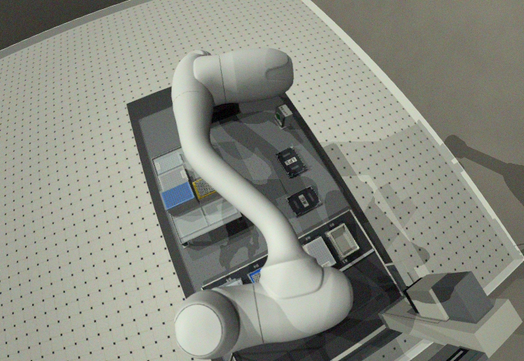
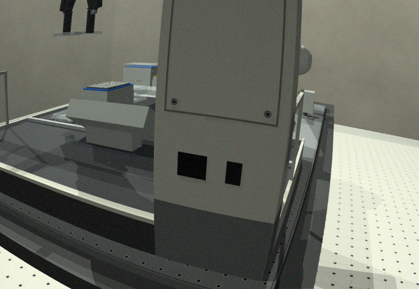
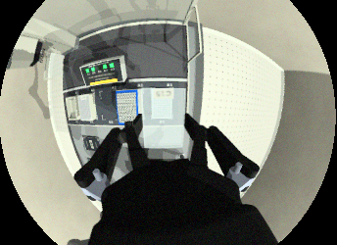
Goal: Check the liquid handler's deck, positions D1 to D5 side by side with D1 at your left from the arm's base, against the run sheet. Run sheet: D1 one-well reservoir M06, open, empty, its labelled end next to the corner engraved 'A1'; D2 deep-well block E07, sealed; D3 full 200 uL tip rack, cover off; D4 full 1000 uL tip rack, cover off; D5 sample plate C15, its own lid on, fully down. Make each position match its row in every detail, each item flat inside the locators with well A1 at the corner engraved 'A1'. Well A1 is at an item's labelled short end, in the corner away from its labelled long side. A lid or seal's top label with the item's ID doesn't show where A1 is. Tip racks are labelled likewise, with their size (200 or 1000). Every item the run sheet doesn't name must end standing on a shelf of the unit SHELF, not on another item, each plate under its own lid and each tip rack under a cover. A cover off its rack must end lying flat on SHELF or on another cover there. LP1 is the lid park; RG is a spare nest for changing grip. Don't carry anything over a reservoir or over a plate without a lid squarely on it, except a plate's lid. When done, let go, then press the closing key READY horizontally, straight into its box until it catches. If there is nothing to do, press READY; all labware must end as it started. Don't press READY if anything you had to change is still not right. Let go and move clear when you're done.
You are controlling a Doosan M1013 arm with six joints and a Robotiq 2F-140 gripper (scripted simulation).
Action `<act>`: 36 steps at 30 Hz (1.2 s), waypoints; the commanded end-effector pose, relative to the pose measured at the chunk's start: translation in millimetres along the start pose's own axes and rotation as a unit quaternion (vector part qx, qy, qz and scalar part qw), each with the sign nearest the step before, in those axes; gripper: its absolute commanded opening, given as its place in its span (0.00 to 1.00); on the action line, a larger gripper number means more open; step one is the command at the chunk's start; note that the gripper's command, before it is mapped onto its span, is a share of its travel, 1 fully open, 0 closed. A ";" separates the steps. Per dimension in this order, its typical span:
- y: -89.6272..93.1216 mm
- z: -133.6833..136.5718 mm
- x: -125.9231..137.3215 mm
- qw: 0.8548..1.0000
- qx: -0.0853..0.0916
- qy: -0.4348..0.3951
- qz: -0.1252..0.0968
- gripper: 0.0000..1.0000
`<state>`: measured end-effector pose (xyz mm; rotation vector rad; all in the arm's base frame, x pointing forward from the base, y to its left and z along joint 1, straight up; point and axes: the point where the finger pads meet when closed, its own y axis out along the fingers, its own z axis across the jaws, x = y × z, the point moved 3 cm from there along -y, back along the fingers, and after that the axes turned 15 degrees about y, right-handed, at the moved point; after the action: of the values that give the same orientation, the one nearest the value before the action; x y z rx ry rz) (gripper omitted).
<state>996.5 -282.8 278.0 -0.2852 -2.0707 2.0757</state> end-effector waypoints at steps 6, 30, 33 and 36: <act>4.9 -0.1 0.0 1.000 0.000 0.000 0.001 0.10; 39.9 0.0 -0.1 1.000 0.000 0.000 0.001 0.10; 43.2 0.0 -0.2 1.000 0.000 0.000 0.001 0.10; 48.2 0.0 -0.1 1.000 0.000 0.000 0.001 0.10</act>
<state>996.3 -282.9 230.2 -0.2853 -2.0707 2.0758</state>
